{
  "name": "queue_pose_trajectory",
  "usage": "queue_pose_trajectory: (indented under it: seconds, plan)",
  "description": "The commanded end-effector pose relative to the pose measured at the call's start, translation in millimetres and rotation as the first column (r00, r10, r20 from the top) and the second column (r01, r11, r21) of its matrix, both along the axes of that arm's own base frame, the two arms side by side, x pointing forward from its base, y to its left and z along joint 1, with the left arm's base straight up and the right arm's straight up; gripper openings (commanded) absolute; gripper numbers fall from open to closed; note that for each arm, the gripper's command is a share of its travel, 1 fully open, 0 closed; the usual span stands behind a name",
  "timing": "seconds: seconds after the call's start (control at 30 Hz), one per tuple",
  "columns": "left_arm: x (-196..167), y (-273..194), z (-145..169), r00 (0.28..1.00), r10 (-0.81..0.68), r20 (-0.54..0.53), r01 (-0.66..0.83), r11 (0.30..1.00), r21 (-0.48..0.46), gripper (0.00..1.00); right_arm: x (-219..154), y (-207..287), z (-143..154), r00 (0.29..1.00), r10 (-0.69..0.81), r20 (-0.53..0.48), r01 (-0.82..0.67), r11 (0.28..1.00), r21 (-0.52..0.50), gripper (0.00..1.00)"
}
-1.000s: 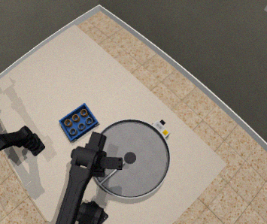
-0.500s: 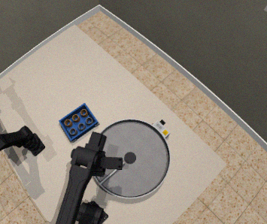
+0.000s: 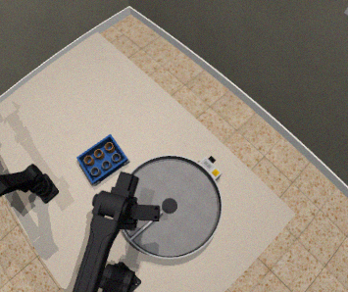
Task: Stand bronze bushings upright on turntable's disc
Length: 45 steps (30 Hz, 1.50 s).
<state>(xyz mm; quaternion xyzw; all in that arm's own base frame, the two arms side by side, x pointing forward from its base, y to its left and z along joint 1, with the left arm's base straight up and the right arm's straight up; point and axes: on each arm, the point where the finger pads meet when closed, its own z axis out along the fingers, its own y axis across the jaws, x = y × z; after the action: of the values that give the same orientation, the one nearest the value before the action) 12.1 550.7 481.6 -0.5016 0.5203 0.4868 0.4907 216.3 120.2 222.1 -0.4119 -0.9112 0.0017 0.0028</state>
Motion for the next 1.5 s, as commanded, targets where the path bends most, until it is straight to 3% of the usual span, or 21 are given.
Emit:
queue_pose_trajectory:
  seconds: [0.0,0.37,0.73,1.2,1.27,1.47]
  plan:
    - [-4.0,-5.9,18.9,1.000,0.008,0.015,-0.009,0.999,0.044,1.00,11.2,6.8,15.6,0.999,-0.003,0.048,0.002,1.000,0.022,0.11]
    - [-4.0,-5.9,18.9,1.000,0.008,0.015,-0.009,0.999,0.044,1.00,18.6,18.4,23.8,0.996,0.057,0.066,-0.059,0.998,0.030,0.11]
    - [-4.0,-5.9,18.9,1.000,0.008,0.015,-0.009,0.999,0.044,1.00,23.3,51.1,23.2,0.962,0.263,0.069,-0.265,0.964,0.023,0.11]
    - [-4.0,-5.9,18.9,1.000,0.008,0.015,-0.009,0.999,0.044,1.00,35.7,121.7,22.4,0.740,0.669,0.073,-0.671,0.741,0.004,0.11]
    - [-4.0,-5.9,18.9,1.000,0.008,0.015,-0.009,0.999,0.044,1.00,35.7,121.7,22.4,0.740,0.669,0.073,-0.671,0.741,0.004,0.11]
    - [-4.0,-5.9,18.9,1.000,0.008,0.015,-0.009,0.999,0.044,1.00,41.3,152.7,22.1,0.585,0.808,0.073,-0.809,0.587,-0.006,0.11]
